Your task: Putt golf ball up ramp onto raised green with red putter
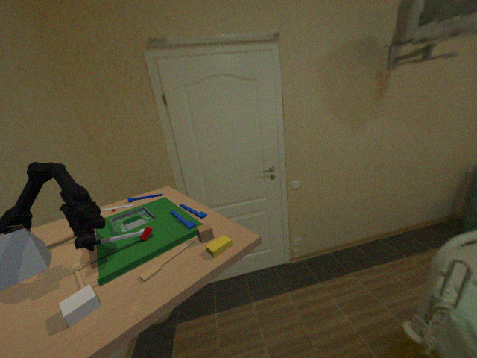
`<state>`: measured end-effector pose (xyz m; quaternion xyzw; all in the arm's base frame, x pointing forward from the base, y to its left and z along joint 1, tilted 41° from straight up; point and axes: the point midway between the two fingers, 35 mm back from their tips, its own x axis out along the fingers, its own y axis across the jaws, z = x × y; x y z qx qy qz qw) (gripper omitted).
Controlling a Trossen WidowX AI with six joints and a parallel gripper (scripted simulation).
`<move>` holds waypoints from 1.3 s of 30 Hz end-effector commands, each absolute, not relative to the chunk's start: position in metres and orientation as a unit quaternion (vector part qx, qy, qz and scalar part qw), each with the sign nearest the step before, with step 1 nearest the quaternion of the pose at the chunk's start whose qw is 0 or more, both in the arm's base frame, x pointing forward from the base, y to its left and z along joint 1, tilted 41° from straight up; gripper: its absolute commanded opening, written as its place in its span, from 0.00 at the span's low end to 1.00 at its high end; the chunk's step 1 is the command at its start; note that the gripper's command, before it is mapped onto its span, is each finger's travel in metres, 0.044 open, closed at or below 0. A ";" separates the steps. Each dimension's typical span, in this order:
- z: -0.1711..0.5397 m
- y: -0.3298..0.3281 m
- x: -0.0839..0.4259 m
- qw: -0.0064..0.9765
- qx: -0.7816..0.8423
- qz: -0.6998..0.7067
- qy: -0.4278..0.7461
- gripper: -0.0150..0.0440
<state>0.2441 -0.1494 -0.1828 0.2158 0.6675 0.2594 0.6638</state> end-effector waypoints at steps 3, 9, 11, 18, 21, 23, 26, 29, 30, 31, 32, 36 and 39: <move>-0.192 -0.160 0.246 0.665 0.216 0.259 0.666 0.25; -0.203 -0.171 0.246 0.666 0.218 0.258 0.665 0.25; -0.203 -0.171 0.246 0.666 0.218 0.258 0.665 0.25; -0.200 -0.166 0.245 0.663 0.219 0.259 0.667 0.25; -0.181 -0.146 0.249 0.664 0.219 0.258 0.667 0.25; -0.164 -0.127 0.250 0.664 0.219 0.258 0.667 0.25; -0.140 -0.097 0.248 0.664 0.220 0.259 0.666 0.25; -0.120 -0.069 0.241 0.663 0.222 0.261 0.665 0.25; -0.117 -0.064 0.239 0.663 0.222 0.262 0.665 0.25; -0.116 -0.063 0.239 0.663 0.223 0.262 0.665 0.25; -0.116 -0.063 0.239 0.663 0.223 0.262 0.665 0.25; -0.113 -0.065 0.239 0.663 0.222 0.262 0.665 0.25; -0.103 -0.074 0.241 0.663 0.222 0.261 0.665 0.25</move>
